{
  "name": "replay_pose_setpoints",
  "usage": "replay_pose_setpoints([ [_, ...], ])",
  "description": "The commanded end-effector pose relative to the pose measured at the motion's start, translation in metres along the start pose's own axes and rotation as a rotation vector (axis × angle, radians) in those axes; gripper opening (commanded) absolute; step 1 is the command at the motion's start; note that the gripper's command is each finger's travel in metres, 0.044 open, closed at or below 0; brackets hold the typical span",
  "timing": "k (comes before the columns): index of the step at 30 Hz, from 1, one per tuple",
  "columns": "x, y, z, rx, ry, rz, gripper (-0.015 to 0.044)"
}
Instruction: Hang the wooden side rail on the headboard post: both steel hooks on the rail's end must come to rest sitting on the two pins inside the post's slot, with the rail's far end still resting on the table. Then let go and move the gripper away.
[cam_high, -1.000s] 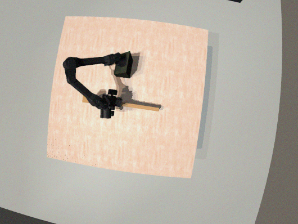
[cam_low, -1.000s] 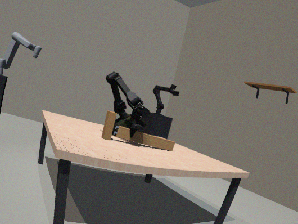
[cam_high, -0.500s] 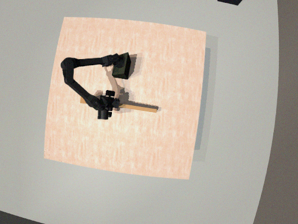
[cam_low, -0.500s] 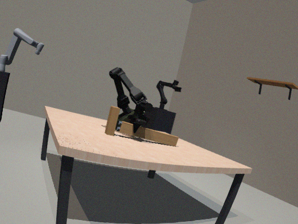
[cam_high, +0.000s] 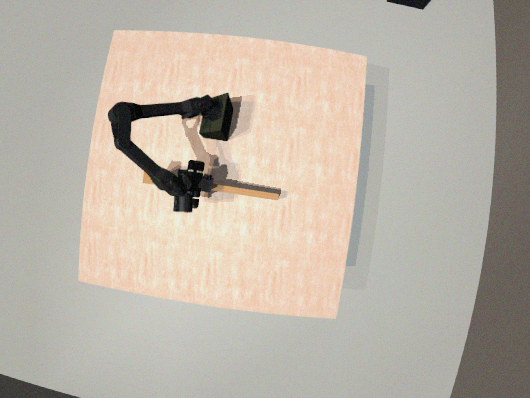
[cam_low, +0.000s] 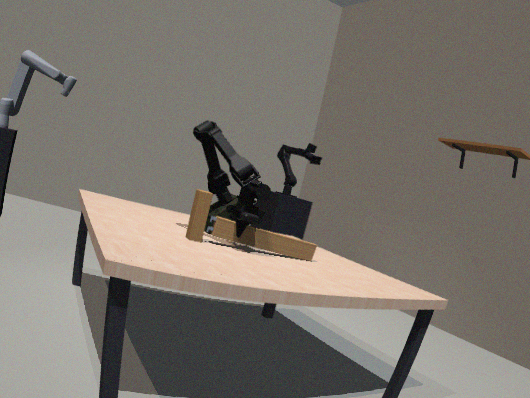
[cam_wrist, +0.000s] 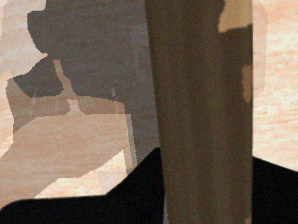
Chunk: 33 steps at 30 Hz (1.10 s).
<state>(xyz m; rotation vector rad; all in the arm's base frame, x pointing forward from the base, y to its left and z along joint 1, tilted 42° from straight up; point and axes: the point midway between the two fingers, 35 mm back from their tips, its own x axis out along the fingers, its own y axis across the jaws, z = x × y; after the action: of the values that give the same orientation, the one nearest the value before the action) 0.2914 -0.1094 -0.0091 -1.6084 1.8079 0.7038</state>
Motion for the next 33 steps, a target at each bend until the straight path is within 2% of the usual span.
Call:
replay_pose_setpoints([
  [1,-0.0045,-0.0024,-0.0023,0.007,-0.002,-0.015,0.0000],
  [33,-0.0044,-0.0031,-0.0059,0.007,-0.002,-0.015,0.0000],
])
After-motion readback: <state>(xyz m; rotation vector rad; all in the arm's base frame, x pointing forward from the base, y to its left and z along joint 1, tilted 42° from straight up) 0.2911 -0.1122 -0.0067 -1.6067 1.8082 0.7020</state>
